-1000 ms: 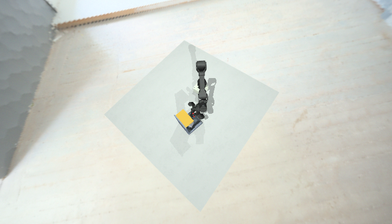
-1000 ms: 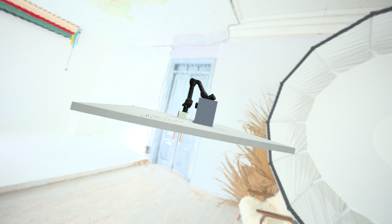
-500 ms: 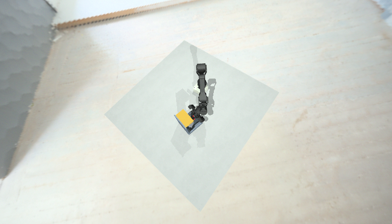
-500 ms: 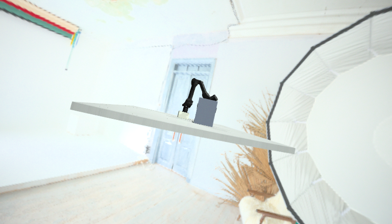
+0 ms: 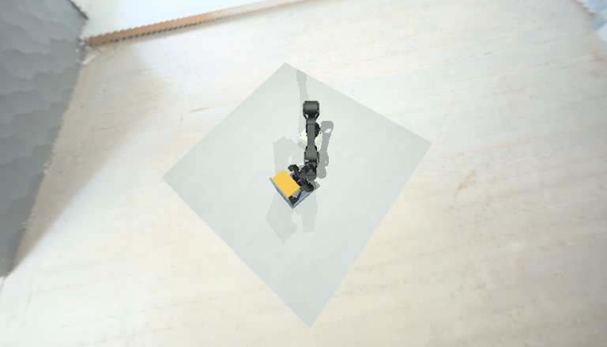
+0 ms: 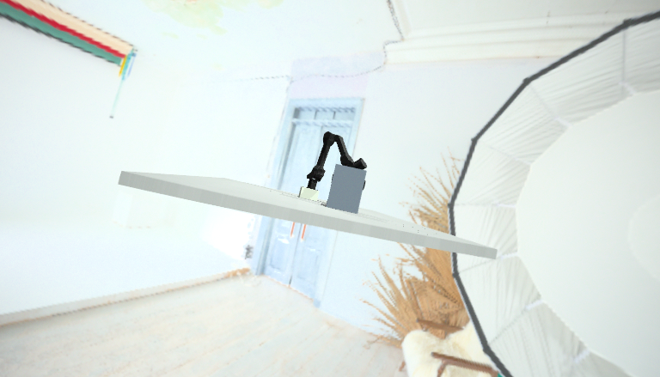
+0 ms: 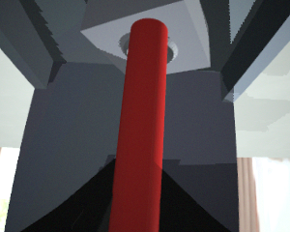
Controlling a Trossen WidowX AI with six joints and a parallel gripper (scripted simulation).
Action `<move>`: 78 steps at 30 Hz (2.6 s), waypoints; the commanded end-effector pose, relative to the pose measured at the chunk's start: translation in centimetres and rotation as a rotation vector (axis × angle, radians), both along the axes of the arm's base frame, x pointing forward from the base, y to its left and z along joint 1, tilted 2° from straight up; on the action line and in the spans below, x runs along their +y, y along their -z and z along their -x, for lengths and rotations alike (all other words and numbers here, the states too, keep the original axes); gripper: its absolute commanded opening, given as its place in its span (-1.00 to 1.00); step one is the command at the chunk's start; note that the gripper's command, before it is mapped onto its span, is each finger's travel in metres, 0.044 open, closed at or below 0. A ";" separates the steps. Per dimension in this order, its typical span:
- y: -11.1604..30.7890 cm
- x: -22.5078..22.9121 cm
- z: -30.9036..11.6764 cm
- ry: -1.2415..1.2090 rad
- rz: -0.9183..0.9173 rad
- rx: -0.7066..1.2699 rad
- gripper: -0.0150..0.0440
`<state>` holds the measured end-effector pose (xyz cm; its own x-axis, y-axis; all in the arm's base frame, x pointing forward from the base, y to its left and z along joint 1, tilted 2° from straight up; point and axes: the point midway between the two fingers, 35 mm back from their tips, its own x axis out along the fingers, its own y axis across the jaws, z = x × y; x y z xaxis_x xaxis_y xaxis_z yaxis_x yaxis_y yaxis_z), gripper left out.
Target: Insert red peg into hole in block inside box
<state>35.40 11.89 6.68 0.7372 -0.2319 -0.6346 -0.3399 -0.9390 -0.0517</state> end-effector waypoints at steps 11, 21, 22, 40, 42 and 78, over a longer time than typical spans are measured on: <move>0.1 -0.3 -0.9 -0.002 0.002 0.002 -0.49; 0.1 -0.5 -1.5 -0.002 0.002 0.002 -0.49; 0.1 -0.5 -1.5 -0.002 0.002 0.002 -0.49; 0.1 -0.8 -2.5 -0.002 0.002 0.001 -0.49; 0.1 -0.8 -2.7 -0.002 0.002 0.001 -0.49; 2.3 -0.8 -3.1 -0.002 0.002 0.001 -0.49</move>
<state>38.53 11.11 5.07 0.7423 -0.2312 -0.6289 -0.3406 -0.9385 -0.0569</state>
